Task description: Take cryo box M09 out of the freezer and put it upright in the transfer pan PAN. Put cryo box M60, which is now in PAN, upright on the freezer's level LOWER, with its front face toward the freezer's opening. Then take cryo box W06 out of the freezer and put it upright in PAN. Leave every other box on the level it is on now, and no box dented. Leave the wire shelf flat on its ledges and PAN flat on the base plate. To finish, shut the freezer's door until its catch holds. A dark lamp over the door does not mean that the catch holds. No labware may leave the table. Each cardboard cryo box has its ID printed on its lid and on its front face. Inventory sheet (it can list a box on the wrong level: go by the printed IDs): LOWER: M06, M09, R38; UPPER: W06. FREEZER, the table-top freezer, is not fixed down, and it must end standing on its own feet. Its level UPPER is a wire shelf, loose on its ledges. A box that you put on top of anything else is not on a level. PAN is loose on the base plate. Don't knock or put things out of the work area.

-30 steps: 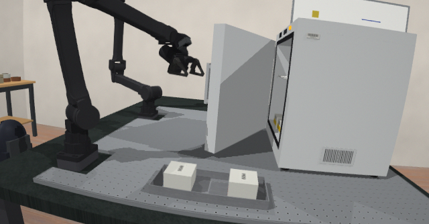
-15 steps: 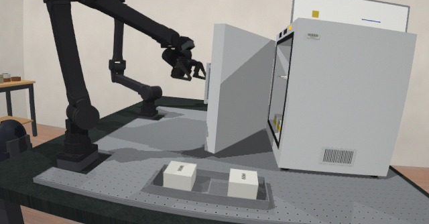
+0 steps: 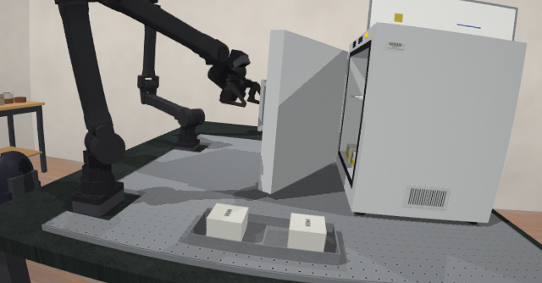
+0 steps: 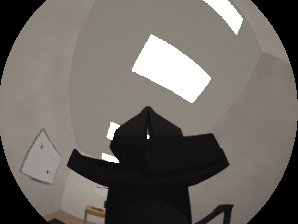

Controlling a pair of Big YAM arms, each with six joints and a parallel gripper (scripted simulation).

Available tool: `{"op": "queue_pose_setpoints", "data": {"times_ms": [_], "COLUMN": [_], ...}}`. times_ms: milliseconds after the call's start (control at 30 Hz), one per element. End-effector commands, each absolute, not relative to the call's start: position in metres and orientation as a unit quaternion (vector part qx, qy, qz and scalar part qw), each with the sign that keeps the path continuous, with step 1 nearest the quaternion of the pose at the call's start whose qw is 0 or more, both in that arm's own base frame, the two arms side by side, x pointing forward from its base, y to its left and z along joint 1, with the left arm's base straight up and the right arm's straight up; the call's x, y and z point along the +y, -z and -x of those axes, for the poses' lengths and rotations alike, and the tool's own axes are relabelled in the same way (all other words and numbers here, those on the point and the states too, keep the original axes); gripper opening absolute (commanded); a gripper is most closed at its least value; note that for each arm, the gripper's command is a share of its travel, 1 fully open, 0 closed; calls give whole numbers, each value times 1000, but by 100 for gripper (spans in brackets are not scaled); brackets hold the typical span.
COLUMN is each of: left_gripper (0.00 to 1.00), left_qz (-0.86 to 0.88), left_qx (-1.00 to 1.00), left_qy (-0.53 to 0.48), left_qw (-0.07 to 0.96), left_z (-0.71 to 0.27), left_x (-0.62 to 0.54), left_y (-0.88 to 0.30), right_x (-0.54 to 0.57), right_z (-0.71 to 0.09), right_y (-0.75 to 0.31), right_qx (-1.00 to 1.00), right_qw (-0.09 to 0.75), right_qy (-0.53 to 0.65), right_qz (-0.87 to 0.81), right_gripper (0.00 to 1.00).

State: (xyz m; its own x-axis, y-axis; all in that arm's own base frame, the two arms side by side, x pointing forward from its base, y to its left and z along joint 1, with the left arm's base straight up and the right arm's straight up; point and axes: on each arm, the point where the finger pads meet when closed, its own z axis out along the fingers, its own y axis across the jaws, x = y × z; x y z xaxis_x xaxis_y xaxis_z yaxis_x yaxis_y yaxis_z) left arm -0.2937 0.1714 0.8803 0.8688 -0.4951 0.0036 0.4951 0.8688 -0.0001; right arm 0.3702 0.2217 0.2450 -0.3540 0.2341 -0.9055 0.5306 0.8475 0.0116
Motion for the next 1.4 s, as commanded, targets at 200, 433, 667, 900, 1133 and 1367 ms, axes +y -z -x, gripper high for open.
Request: {"op": "queue_pose_setpoints", "data": {"times_ms": [200, 433, 667, 900, 1133, 1367], "left_gripper": [0, 0, 0, 0, 0, 0], "left_qz": [-4, -4, -4, -4, -4, -4], "left_qx": [14, 14, 14, 14, 14, 14], "left_qy": [262, 262, 262, 262, 262, 262], "left_qw": [965, 965, 965, 965, 965, 965], "left_z": [279, 279, 279, 279, 279, 279], "left_x": [163, 163, 163, 163, 163, 163], "left_y": [-885, -885, -885, -885, -885, -885], "right_x": [231, 217, 213, 209, 204, 212], "right_z": [-375, -383, -386, -393, -399, -394], "right_y": [-243, -245, -250, -245, -244, -242], "right_qx": [814, 810, 808, 809, 810, 811], "right_qw": [518, 519, 521, 519, 519, 521], "right_qy": [145, 142, 137, 141, 143, 138], "right_qz": [-221, -235, -238, -235, -234, -226], "right_gripper": [100, 100, 100, 100, 100, 30]}}
